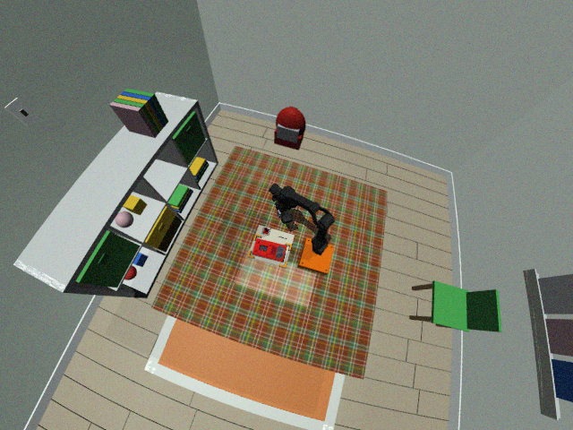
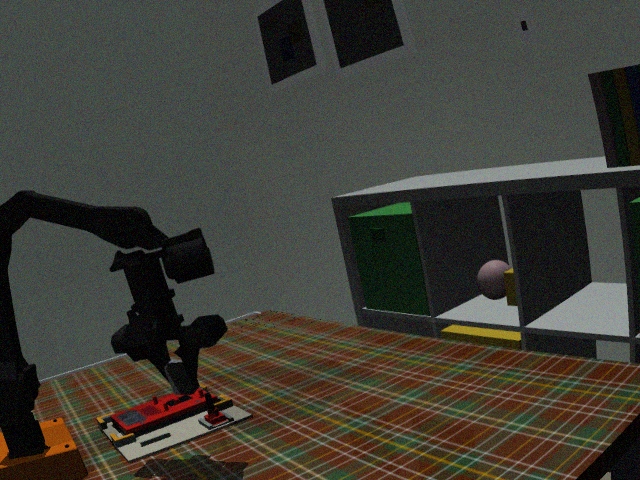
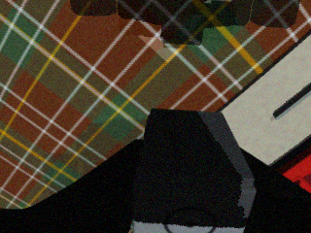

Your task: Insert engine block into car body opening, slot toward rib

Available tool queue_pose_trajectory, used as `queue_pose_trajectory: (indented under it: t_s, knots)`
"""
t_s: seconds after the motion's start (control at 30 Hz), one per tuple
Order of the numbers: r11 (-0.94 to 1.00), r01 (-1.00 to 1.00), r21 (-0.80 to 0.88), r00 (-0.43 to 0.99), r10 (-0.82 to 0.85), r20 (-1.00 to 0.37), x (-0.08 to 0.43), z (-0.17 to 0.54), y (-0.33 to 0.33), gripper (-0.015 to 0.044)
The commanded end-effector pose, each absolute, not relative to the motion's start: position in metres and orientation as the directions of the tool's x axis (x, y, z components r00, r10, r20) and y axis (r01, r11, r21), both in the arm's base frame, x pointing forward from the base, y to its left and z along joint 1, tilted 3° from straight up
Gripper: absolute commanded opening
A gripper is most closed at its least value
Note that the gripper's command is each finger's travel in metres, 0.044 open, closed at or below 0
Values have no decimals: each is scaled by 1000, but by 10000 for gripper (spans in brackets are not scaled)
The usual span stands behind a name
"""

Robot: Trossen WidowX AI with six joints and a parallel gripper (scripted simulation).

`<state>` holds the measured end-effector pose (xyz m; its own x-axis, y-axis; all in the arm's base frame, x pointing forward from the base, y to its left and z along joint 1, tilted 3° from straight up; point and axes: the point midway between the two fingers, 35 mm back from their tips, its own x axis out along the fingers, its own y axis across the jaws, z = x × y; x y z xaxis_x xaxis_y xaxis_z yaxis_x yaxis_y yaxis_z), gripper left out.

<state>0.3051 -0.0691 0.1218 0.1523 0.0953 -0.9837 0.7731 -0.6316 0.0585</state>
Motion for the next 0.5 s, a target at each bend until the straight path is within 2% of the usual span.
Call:
queue_pose_trajectory:
  t_s: [0.0, 0.47]
  knots:
    - [-632, 774, 48, 193, 163, -968, 302, 119, -72, 0]
    - [-627, 778, 47, 431, 477, -766, 293, 111, -83, 0]
